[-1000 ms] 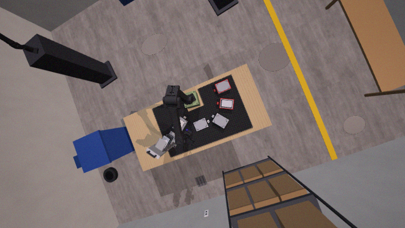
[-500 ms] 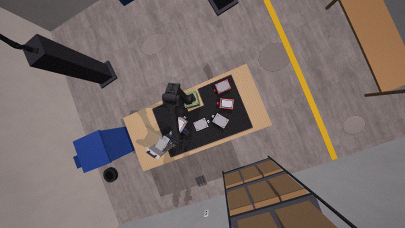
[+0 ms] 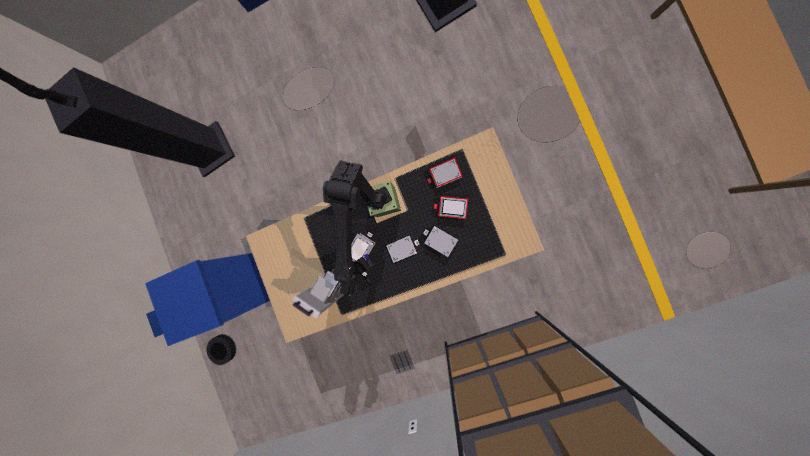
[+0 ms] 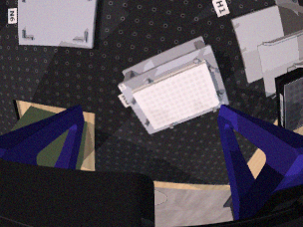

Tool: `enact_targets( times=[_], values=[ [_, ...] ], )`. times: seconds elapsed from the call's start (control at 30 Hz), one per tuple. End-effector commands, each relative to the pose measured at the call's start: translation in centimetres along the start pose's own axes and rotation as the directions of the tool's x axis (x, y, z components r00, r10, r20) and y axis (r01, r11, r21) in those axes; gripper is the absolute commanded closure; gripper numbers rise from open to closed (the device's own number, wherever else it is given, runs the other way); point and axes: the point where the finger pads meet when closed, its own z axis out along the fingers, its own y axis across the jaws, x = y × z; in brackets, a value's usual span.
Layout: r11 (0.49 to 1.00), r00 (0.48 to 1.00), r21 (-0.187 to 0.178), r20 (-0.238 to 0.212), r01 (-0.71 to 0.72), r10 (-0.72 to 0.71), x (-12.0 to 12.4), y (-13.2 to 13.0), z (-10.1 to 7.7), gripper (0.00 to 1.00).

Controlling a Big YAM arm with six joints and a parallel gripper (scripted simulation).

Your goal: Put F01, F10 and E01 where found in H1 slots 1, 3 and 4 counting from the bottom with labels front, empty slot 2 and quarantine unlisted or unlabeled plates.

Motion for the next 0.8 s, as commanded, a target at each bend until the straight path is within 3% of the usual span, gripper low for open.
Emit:
enact_targets(
  times=[0.0,0.3,0.77],
  values=[
    [0.992,0.992,0.029,0.031,-0.125,0.124,0.9,-1.0,-1.1,0.0],
    [0.958,0.958,0.025,0.035,-0.284,0.283,3.0,-2.1,-1.1,0.0],
    [0.843,0.843,0.019,0.037,-0.538,0.537,6.7,-3.8,-1.0,0.0]
  ],
)
